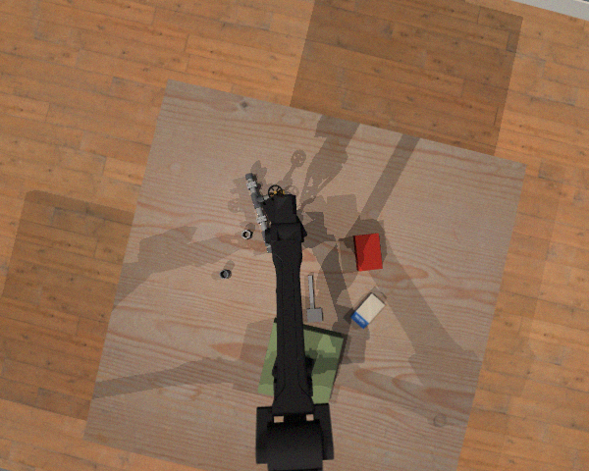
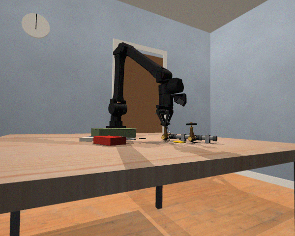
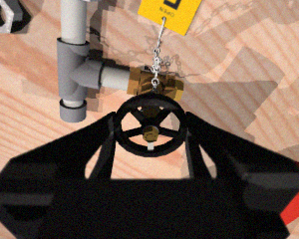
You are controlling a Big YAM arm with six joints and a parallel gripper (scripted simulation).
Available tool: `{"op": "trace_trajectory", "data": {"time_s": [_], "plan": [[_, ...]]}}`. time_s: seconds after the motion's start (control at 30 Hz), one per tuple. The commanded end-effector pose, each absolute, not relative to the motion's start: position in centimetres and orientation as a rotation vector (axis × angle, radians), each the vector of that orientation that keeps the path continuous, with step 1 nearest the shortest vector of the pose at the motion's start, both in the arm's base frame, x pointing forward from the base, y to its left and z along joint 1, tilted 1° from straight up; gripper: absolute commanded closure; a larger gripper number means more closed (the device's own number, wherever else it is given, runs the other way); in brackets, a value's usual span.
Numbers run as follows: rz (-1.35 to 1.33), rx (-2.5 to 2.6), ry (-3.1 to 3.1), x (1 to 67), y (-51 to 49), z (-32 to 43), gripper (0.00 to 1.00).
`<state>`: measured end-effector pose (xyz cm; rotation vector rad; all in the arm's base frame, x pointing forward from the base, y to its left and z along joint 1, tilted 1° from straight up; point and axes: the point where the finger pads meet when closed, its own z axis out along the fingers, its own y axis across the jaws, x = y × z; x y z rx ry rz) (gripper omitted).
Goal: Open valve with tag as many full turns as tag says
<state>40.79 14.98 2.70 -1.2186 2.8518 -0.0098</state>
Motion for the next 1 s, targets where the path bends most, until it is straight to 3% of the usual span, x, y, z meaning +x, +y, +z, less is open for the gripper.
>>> {"op": "trace_trajectory", "data": {"time_s": [0.0, 0.97], "plan": [[-0.014, -1.299, 2.783, 41.86, 15.31, 4.10, 0.00], [-0.011, -1.237, 2.810, 41.90, 15.33, 4.09, 0.00]]}}
